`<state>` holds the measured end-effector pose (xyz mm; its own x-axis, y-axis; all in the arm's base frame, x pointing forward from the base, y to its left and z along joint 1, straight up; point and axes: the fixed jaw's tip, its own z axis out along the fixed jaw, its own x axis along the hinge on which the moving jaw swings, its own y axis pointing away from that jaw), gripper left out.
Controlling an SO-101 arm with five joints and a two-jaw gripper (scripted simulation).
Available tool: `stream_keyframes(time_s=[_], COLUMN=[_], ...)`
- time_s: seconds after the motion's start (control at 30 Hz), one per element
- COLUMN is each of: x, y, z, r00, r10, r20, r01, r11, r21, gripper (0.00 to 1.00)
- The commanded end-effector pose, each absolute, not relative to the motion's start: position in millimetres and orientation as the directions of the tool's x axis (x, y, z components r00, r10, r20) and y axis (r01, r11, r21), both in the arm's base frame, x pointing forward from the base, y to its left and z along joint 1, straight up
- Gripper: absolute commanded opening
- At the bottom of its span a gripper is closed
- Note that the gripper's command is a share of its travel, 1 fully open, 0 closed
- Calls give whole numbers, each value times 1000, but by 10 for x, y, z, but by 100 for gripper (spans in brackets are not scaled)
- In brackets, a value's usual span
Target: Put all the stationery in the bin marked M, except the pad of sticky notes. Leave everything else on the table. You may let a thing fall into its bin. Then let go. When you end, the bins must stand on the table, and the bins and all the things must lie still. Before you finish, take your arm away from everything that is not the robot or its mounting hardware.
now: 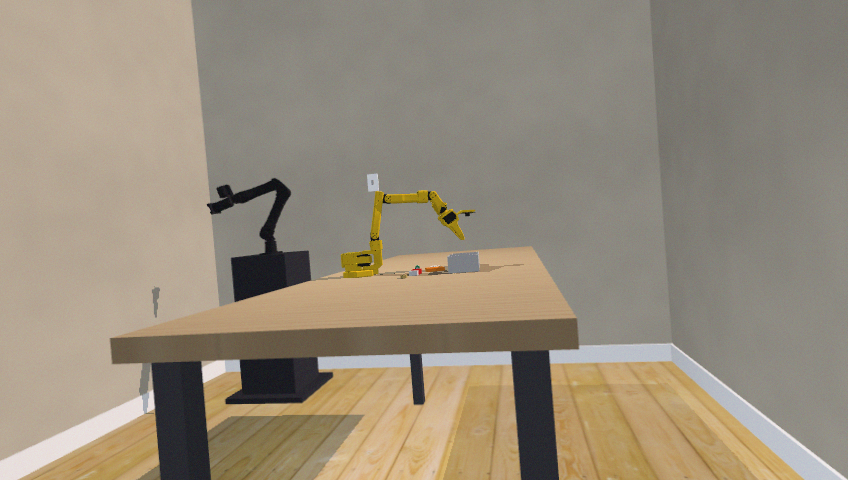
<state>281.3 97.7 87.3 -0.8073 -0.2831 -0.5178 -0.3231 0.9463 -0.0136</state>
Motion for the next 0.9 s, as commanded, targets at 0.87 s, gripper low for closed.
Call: stream_keyframes(time_s=[0.87], x=[2827], y=[1222], z=[947], r00=[-774], r10=[-340], r20=[-534], r01=[-394], r11=[919], r21=[-14], gripper=[7])
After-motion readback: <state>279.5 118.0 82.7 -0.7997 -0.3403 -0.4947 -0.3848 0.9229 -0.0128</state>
